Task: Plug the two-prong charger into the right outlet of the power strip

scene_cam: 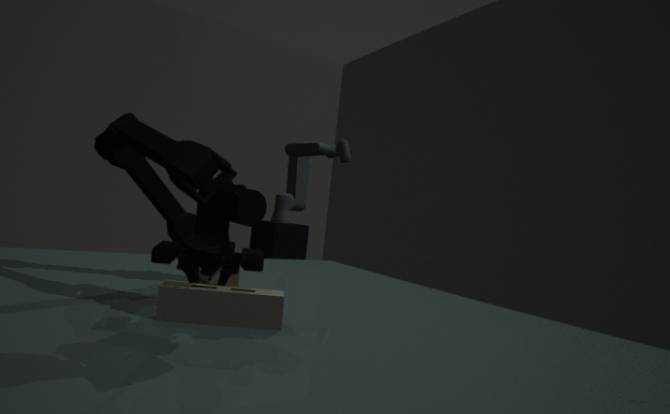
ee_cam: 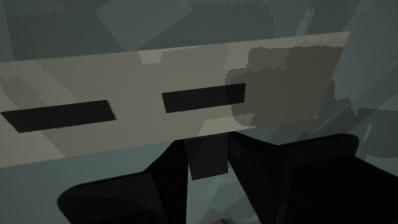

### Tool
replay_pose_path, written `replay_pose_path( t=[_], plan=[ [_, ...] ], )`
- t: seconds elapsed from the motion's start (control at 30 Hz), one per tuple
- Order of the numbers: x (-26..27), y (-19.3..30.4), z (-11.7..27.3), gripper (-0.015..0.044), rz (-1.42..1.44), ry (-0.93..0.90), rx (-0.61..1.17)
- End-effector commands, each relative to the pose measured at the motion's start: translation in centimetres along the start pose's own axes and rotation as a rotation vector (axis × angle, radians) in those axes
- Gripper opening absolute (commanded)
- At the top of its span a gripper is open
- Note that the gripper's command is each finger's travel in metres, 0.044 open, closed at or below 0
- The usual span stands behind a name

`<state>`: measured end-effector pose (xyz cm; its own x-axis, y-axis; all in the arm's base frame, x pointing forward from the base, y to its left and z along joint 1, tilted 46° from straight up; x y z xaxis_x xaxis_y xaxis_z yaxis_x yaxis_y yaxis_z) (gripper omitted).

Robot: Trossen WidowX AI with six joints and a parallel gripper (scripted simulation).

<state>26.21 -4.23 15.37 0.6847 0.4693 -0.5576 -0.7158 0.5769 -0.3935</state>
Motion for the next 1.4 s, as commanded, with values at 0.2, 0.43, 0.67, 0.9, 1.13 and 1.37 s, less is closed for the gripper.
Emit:
replay_pose_path(
  t=[0.2, 0.43, 0.67, 0.9, 1.13, 1.37],
  plan=[
    [0.0, 0.0, 0.0, 0.0394, -0.001, 0.0, -0.002],
    [0.0, 0.1, 0.0, 0.044, -0.003, -0.001, -0.005],
    [-0.1, 0.4, 0.0, 0.044, -0.006, -0.001, -0.01],
    [-0.1, 0.7, 0.0, 0.044, -0.01, -0.001, -0.016],
    [-0.1, 1.0, -0.1, 0.044, -0.014, -0.002, -0.021],
    [-0.2, 1.3, -0.1, 0.044, -0.017, -0.002, -0.026]
  ],
)
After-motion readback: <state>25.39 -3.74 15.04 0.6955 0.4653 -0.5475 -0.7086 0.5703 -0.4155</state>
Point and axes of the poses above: the point midway between the two fingers, 35 mm back from their tips, its own z axis back along the fingers, its own x axis across the jaws, y = z × x, the point moved 8 cm from there along z, back along the fingers, and after that the axes turned 11 degrees about -z, right-handed, at the moved point
